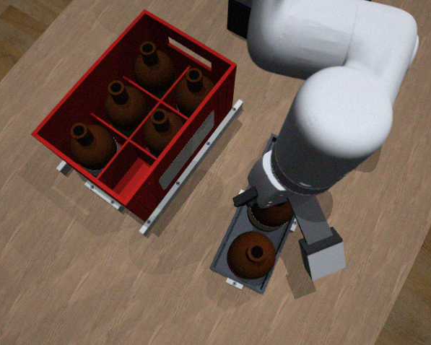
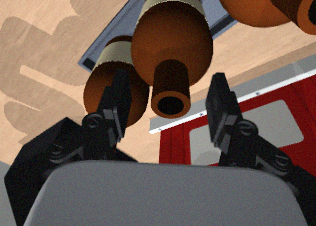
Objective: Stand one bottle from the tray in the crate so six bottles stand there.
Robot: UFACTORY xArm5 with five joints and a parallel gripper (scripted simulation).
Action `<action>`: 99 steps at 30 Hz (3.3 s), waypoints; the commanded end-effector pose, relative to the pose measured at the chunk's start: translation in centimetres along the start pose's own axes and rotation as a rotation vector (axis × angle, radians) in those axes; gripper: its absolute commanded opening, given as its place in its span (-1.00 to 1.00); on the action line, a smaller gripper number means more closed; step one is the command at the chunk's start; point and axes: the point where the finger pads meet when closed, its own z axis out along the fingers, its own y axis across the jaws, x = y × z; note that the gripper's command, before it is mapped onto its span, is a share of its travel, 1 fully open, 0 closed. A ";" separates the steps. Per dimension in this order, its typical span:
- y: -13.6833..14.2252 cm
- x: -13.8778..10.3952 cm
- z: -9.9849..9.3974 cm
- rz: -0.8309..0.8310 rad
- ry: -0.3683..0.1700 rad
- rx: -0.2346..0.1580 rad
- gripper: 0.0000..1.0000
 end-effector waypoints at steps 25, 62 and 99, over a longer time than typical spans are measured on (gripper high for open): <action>0.1 0.1 -0.1 0.000 0.003 -0.002 -1.00; 0.1 0.1 -0.1 0.000 0.003 -0.002 -1.00; 0.1 0.0 -2.7 0.000 0.003 -0.002 -1.00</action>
